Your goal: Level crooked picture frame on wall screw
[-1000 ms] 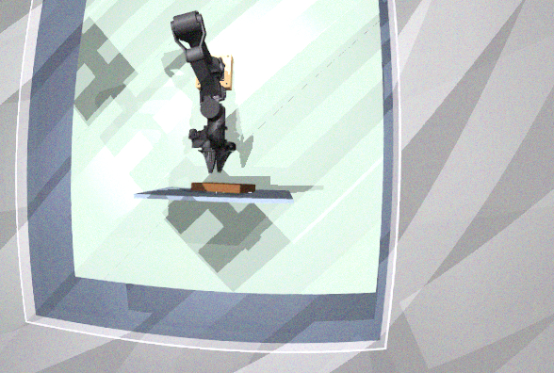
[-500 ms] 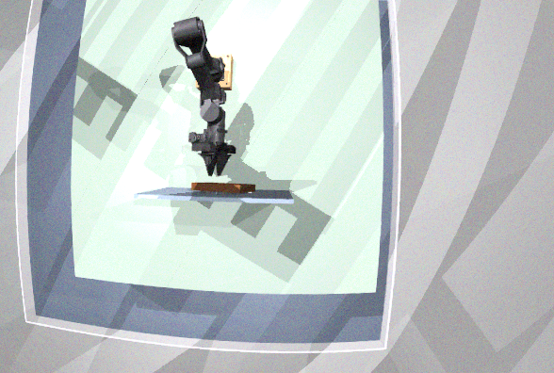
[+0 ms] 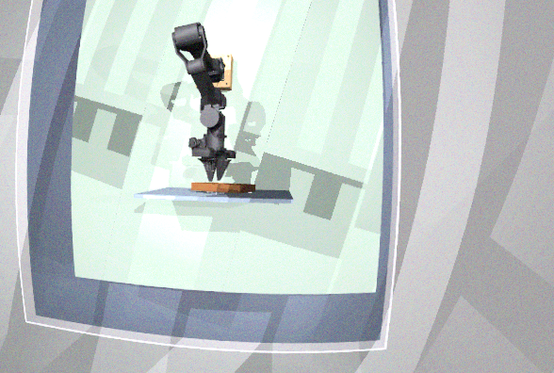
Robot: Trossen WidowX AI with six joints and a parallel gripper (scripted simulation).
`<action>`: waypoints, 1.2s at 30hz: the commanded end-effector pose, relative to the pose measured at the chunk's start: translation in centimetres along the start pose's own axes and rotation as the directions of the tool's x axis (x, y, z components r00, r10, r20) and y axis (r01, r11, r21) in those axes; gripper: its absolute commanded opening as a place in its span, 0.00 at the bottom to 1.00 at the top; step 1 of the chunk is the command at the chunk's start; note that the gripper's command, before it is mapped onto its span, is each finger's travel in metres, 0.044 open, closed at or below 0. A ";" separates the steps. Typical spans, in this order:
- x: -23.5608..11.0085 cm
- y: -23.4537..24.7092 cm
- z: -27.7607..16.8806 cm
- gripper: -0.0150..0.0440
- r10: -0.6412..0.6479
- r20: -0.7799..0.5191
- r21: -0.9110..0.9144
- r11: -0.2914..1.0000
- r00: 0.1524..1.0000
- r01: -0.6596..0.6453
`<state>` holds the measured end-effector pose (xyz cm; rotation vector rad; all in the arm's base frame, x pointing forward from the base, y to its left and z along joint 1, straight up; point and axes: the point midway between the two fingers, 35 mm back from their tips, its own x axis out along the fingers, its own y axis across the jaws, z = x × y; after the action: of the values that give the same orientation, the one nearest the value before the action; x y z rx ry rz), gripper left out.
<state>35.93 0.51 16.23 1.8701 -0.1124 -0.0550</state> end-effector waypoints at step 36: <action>2.5 0.1 0.0 0.69 0.004 -0.005 0.006 1.000 1.000 -0.004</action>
<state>38.33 0.22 16.30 1.8703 -0.1153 -0.0527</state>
